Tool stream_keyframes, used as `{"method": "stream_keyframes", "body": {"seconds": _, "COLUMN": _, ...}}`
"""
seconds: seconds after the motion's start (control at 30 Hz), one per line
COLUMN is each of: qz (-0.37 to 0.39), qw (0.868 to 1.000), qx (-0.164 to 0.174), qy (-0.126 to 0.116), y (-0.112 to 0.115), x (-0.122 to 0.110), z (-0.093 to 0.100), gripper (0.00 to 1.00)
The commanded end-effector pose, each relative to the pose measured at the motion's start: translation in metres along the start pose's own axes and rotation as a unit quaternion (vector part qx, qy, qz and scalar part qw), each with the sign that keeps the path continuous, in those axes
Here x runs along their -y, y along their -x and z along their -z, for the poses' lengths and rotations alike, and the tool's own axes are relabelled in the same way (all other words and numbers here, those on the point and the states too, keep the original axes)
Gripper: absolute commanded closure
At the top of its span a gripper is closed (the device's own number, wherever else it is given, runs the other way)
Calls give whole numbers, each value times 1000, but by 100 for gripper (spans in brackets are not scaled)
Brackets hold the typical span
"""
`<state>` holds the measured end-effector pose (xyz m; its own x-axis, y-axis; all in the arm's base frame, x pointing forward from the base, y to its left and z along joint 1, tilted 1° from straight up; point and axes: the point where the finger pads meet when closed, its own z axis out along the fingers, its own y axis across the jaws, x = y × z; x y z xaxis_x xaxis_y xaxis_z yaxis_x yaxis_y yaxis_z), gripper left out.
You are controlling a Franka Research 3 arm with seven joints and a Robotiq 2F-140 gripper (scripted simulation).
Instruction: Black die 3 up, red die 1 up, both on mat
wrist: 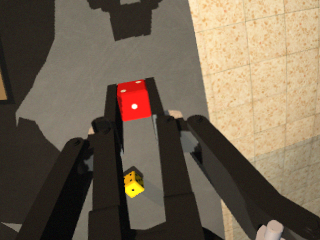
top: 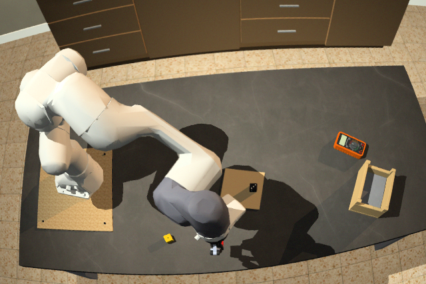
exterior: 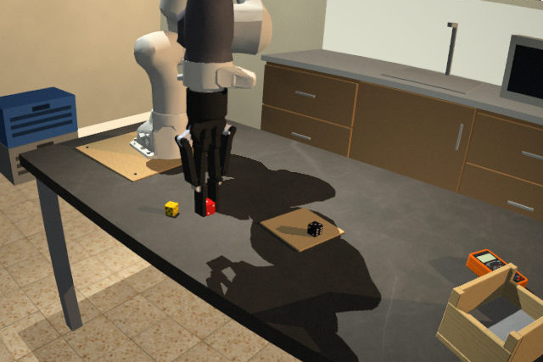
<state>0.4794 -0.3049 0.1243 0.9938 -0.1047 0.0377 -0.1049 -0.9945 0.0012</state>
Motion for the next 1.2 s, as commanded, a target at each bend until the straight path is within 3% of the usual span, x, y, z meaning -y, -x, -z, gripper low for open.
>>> {"method": "stream_keyframes", "body": {"seconds": 0.0, "qz": -16, "qw": 1000, "qx": 15, "qy": -3, "y": 8, "x": 4, "z": 8, "gripper": 79}}
{"method": "stream_keyframes", "body": {"seconds": 0.43, "qz": -16, "qw": 1000, "qx": 15, "qy": -3, "y": 6, "x": 9, "z": 9, "gripper": 79}}
{"method": "stream_keyframes", "body": {"seconds": 0.5, "qz": -17, "qw": 1000, "qx": 15, "qy": -3, "y": -4, "x": 35, "z": 10, "gripper": 79}}
{"method": "stream_keyframes", "body": {"seconds": 0.57, "qz": -19, "qw": 1000, "qx": 15, "qy": -3, "y": -18, "x": 84, "z": 11, "gripper": 79}}
{"method": "stream_keyframes", "body": {"seconds": 0.6, "qz": -19, "qw": 1000, "qx": 15, "qy": -3, "y": -18, "x": 84, "z": 11, "gripper": 79}}
{"method": "stream_keyframes", "body": {"seconds": 0.63, "qz": -20, "qw": 1000, "qx": 14, "qy": -3, "y": -25, "x": 113, "z": 11, "gripper": 79}}
{"method": "stream_keyframes", "body": {"seconds": 0.67, "qz": -20, "qw": 1000, "qx": 14, "qy": -3, "y": -25, "x": 113, "z": 11, "gripper": 79}}
{"method": "stream_keyframes", "body": {"seconds": 0.7, "qz": -21, "qw": 1000, "qx": 14, "qy": -3, "y": -29, "x": 143, "z": 12, "gripper": 79}}
{"method": "stream_keyframes", "body": {"seconds": 0.73, "qz": -21, "qw": 1000, "qx": 14, "qy": -3, "y": -29, "x": 143, "z": 12, "gripper": 79}}
{"method": "stream_keyframes", "body": {"seconds": 0.8, "qz": -23, "qw": 1000, "qx": 15, "qy": -3, "y": -33, "x": 193, "z": 12, "gripper": 79}}
{"method": "stream_keyframes", "body": {"seconds": 0.83, "qz": -23, "qw": 1000, "qx": 15, "qy": -3, "y": -33, "x": 193, "z": 12, "gripper": 79}}
{"method": "stream_keyframes", "body": {"seconds": 0.93, "qz": -24, "qw": 1000, "qx": 15, "qy": -3, "y": -33, "x": 225, "z": 12, "gripper": 79}}
{"method": "stream_keyframes", "body": {"seconds": 1.17, "qz": -24, "qw": 1000, "qx": 15, "qy": -4, "y": -33, "x": 225, "z": 12, "gripper": 79}}
